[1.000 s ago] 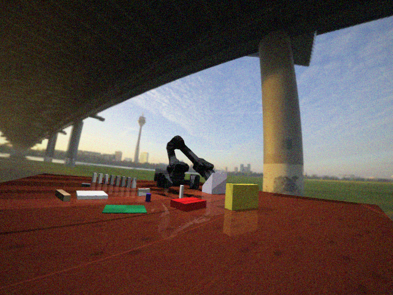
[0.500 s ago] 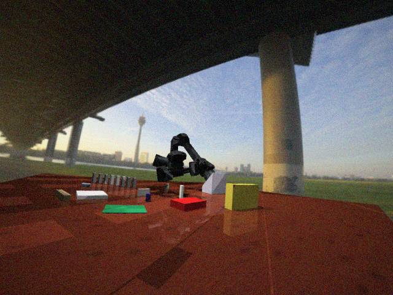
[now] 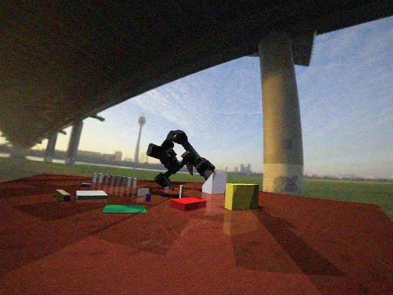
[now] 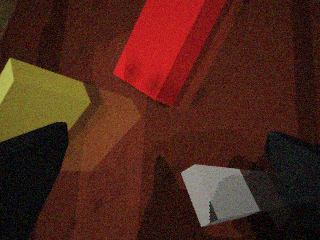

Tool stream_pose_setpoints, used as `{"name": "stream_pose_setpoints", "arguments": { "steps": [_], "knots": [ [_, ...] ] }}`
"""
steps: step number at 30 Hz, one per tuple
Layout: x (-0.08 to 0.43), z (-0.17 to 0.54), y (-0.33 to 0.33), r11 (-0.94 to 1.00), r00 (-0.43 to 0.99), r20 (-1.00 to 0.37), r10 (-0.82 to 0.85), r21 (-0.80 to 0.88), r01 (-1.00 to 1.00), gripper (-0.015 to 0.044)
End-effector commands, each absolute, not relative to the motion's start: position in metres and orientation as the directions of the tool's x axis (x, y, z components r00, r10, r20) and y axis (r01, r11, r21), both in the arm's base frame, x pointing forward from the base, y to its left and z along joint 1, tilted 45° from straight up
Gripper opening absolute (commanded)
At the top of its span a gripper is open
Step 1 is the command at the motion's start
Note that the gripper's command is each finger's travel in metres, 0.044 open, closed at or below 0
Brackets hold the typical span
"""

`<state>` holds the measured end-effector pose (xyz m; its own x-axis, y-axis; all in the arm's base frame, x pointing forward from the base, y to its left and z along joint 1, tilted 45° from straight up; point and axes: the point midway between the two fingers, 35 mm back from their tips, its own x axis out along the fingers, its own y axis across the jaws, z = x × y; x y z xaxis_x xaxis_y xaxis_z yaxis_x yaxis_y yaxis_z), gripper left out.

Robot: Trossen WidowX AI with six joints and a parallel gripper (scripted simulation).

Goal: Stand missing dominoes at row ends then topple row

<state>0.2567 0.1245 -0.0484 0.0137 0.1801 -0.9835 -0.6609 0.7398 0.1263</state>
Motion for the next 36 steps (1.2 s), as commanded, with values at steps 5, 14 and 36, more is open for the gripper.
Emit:
{"name": "stream_pose_setpoints", "arguments": {
  "steps": [5, 14, 36],
  "knots": [
    [0.249, -0.033, 0.141, 0.884, -0.016, -0.885, -0.465, -0.463, -0.063, 0.044],
    [0.236, -0.015, 0.165, 0.743, 0.128, -0.733, -0.668, -0.647, 0.169, 0.044],
    [0.237, -0.014, 0.166, 0.731, 0.144, -0.719, -0.68, -0.651, 0.203, 0.044]
  ]
}}
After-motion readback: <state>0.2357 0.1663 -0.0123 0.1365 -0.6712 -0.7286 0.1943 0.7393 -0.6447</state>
